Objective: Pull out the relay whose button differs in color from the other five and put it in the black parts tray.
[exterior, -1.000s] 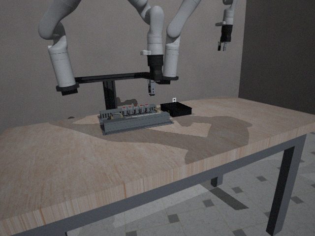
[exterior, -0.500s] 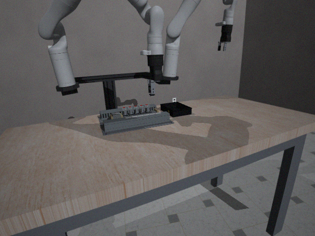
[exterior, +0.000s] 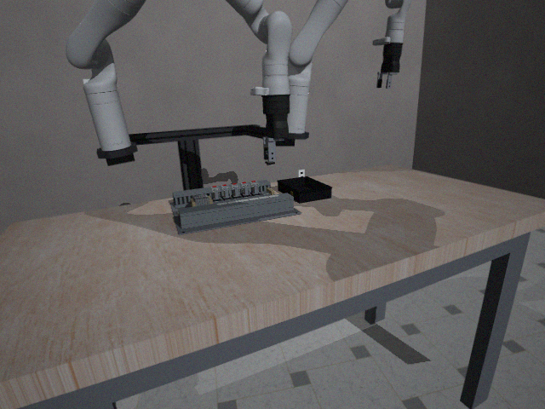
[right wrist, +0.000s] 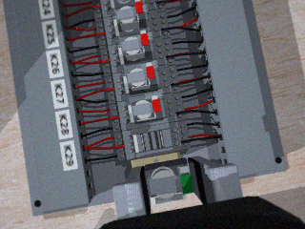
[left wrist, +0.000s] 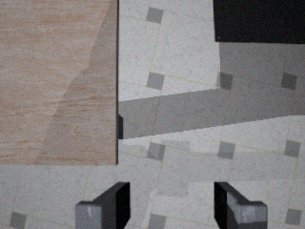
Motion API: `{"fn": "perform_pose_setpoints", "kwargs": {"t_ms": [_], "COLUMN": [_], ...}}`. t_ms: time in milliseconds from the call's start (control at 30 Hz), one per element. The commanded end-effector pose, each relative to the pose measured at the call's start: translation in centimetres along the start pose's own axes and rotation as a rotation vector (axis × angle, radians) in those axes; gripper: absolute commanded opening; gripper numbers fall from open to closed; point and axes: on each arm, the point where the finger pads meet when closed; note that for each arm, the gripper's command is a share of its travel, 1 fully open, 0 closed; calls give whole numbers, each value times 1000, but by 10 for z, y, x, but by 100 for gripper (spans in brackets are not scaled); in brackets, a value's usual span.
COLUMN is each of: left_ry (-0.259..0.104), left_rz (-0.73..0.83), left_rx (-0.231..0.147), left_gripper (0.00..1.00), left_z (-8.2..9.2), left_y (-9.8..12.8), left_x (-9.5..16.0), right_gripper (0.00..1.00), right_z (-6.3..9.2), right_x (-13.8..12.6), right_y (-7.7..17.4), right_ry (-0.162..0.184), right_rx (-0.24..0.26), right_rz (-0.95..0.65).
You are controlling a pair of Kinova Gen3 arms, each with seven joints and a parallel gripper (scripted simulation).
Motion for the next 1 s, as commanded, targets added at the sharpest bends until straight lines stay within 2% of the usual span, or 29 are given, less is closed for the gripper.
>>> {"fn": "perform_pose_setpoints", "kwargs": {"t_ms": [0, 633, 967], "left_ry": [0, 0, 0], "left_rz": [0, 0, 0], "left_rx": [-2, -2, -2], "left_gripper": [100, 100, 100], "left_z": [1, 1, 1], "left_y": [0, 0, 0], "left_x": [0, 0, 0], "right_gripper": [0, 0, 0], "right_z": [1, 1, 1], "right_x": [6, 43, 51], "right_y": [-15, -94, -110], "right_ry": [1, 1, 1], "right_rx": [-2, -2, -2], "right_rz": [0, 0, 0]}}
Point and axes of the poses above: on each arm, the point where the finger pads meet when closed, its own z axis back along the fingers, its own x axis across the jaws, y = z × x, and after that the axes turned 13 degrees about -z, right-handed
